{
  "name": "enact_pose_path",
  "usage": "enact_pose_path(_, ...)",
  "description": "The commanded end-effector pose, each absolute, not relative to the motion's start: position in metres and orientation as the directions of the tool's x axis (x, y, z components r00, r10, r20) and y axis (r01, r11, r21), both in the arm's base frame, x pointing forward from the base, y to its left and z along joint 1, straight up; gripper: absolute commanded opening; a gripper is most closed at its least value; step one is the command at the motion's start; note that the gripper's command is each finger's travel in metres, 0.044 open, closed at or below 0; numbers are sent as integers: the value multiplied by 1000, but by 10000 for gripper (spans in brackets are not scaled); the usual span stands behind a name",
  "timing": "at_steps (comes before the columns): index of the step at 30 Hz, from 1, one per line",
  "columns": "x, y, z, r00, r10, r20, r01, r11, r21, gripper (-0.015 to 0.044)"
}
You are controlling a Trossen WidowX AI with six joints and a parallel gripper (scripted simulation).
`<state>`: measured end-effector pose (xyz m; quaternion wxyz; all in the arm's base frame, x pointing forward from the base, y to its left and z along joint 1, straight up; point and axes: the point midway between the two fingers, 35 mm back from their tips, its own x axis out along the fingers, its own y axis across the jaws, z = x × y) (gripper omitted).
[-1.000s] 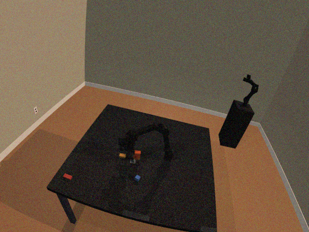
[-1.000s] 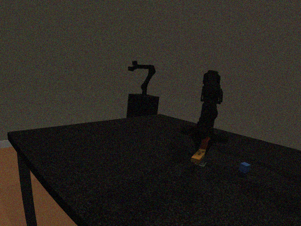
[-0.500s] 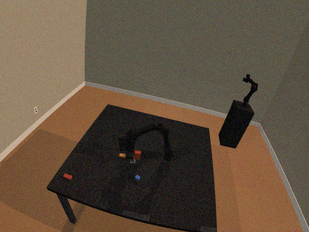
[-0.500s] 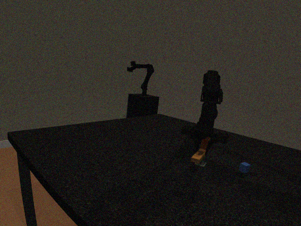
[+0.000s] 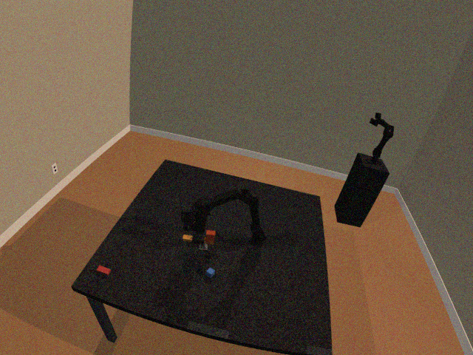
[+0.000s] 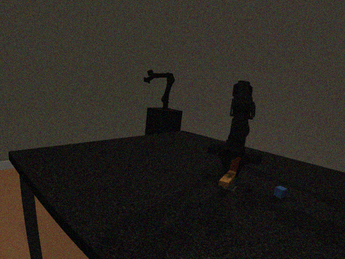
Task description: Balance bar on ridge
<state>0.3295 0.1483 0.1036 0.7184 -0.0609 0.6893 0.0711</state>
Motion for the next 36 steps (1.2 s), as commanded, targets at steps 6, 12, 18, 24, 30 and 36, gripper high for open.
enact_pose_path(6,329,148,103,39,18,-999,-186,982,10,185)
enact_pose_path(12,329,148,103,39,18,-999,-186,982,10,238)
enact_pose_path(18,329,148,103,39,18,-999,-186,982,10,395)
enact_pose_path(24,330,149,111,39,18,-999,-186,982,10,440)
enact_pose_path(30,331,149,177,40,18,-999,-186,982,11,440)
enact_pose_path(36,326,147,203,39,18,-999,-186,982,11,440)
